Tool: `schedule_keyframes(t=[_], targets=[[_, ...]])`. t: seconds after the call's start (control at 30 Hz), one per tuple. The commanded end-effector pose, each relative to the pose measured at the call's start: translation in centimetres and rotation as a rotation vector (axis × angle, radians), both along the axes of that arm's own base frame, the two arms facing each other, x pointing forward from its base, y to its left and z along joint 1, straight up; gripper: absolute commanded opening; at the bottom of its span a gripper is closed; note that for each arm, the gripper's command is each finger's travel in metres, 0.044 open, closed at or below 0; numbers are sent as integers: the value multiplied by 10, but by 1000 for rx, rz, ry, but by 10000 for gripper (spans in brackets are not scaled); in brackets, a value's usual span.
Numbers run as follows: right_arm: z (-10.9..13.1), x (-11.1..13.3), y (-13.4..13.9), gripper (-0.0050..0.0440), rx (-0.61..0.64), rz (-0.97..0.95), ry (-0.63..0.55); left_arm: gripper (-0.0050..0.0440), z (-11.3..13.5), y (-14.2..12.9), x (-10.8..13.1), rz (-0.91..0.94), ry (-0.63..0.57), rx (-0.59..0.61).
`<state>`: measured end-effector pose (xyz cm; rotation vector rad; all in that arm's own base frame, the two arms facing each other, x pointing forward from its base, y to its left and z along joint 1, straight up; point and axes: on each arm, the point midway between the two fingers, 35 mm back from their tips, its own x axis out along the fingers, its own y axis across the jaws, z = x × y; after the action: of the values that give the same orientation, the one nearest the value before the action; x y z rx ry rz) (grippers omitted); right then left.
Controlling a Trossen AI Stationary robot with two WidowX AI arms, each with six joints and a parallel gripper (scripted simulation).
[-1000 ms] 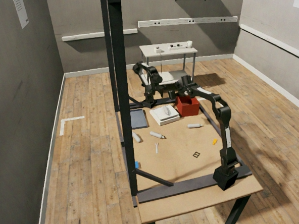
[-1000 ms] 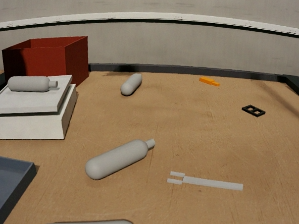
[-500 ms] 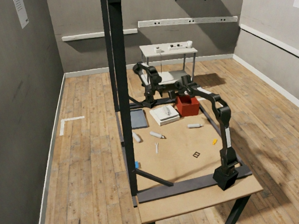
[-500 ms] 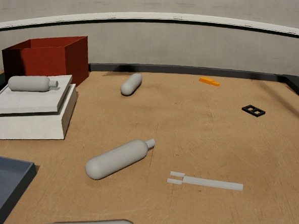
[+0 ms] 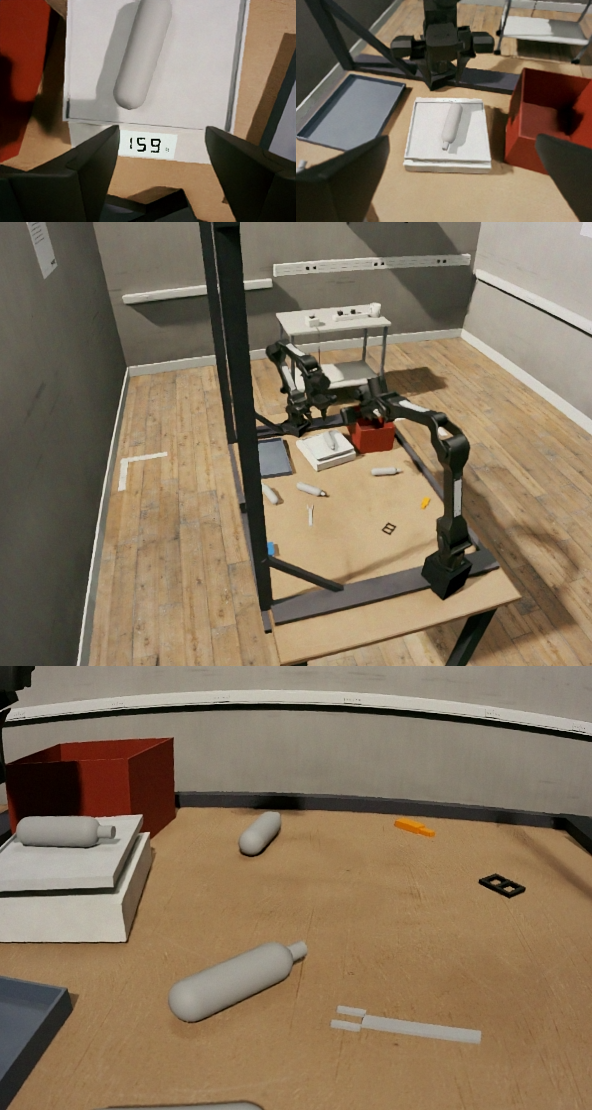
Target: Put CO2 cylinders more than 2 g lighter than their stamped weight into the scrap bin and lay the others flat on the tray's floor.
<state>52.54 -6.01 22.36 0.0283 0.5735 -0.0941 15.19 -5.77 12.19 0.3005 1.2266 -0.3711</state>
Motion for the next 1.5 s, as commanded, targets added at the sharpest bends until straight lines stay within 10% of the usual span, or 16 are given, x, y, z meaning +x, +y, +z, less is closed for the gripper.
schedule_keyframes(t=[0.0, 0.43, 1.47], targets=[[19, -43, 0, 440, -8, -5, -55, 251, 3, -14, 36, -117, 12, -3], [0, -93, 2, 440, -6, -12, -47, 251, -5, -22, 63, -208, 25, 2], [-1, -91, 3, 440, -6, -13, -46, 251, -36, -29, 88, -293, 56, 9]])
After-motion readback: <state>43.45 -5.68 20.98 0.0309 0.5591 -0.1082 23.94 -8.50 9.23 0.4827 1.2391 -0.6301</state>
